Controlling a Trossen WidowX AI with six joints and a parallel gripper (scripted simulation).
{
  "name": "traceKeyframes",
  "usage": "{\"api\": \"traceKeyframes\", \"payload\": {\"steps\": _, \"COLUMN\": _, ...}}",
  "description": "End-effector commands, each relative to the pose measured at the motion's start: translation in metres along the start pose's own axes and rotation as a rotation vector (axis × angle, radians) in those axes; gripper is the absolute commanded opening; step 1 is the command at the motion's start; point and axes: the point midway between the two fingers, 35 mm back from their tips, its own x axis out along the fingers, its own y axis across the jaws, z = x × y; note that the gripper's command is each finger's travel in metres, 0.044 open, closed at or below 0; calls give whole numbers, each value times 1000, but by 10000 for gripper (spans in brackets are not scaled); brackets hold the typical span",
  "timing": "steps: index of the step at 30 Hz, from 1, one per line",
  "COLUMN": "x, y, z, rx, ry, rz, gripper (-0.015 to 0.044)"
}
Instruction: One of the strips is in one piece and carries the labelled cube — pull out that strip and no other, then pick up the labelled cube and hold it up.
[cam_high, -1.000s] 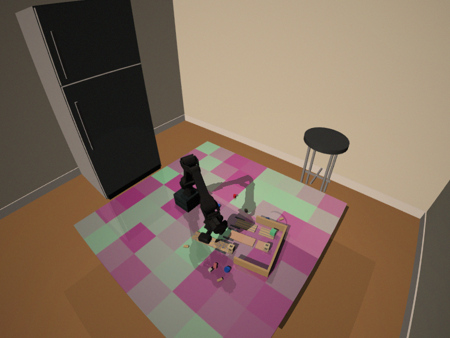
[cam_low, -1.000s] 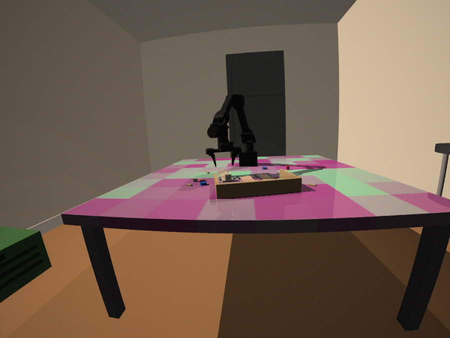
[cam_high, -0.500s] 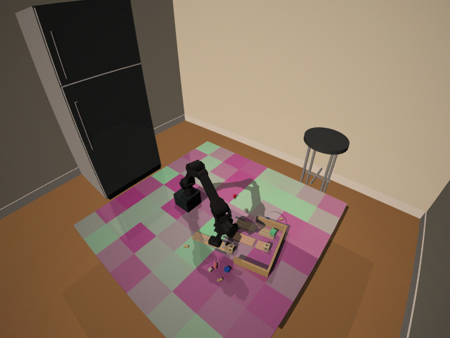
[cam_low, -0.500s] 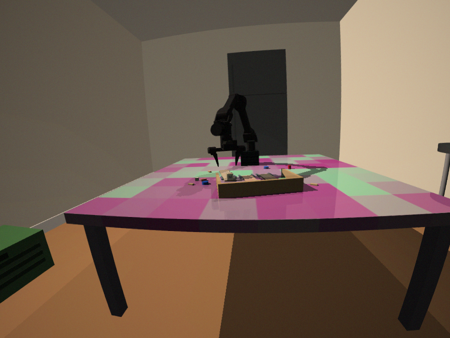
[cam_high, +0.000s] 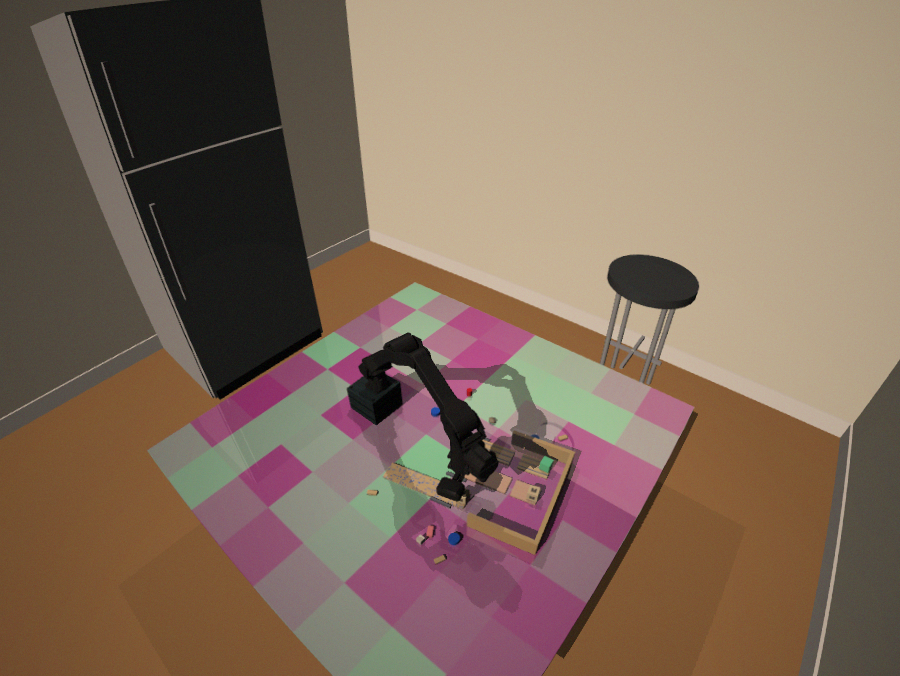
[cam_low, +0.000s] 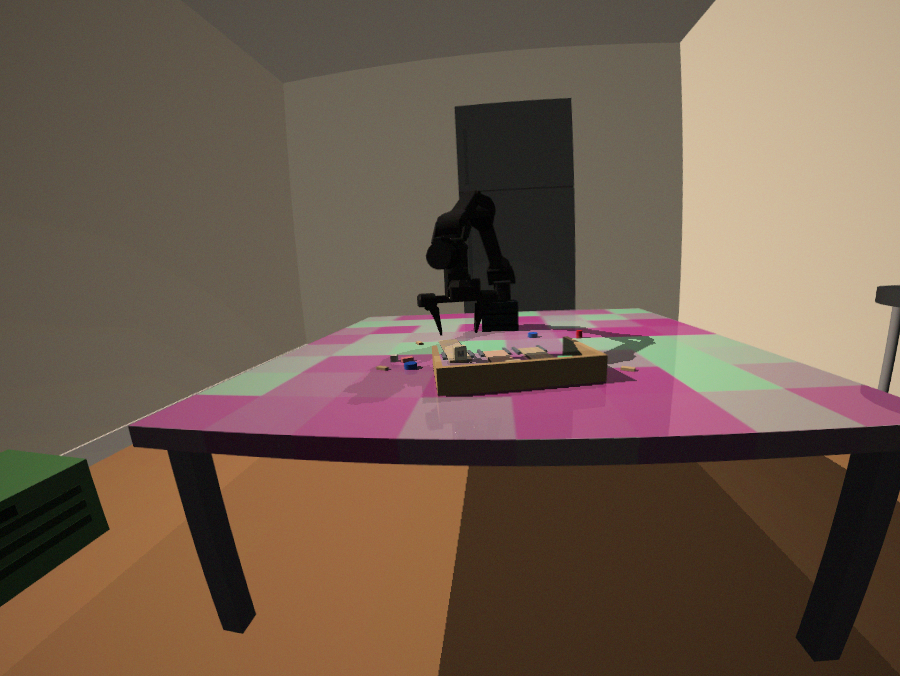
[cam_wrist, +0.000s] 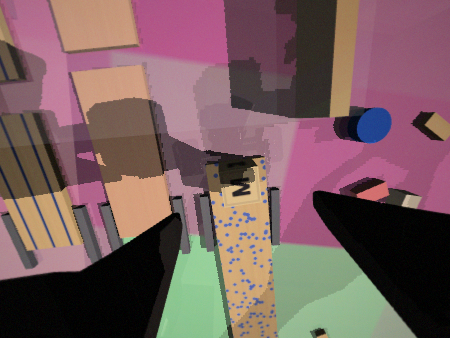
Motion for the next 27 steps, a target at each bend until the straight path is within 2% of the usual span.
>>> {"api": "traceKeyframes", "payload": {"steps": 1, "x": 4, "y": 0, "z": 2, "rx": 7, "ry": 2, "rz": 4, "gripper": 335}}
{"api": "traceKeyframes", "payload": {"steps": 4, "x": 9, "y": 0, "z": 3, "rx": 7, "ry": 2, "rz": 4, "gripper": 256}}
{"api": "traceKeyframes", "payload": {"steps": 5, "x": 10, "y": 0, "z": 3, "rx": 7, "ry": 2, "rz": 4, "gripper": 250}}
{"api": "traceKeyframes", "payload": {"steps": 27, "x": 46, "y": 0, "z": 3, "rx": 7, "ry": 2, "rz": 4, "gripper": 250}}
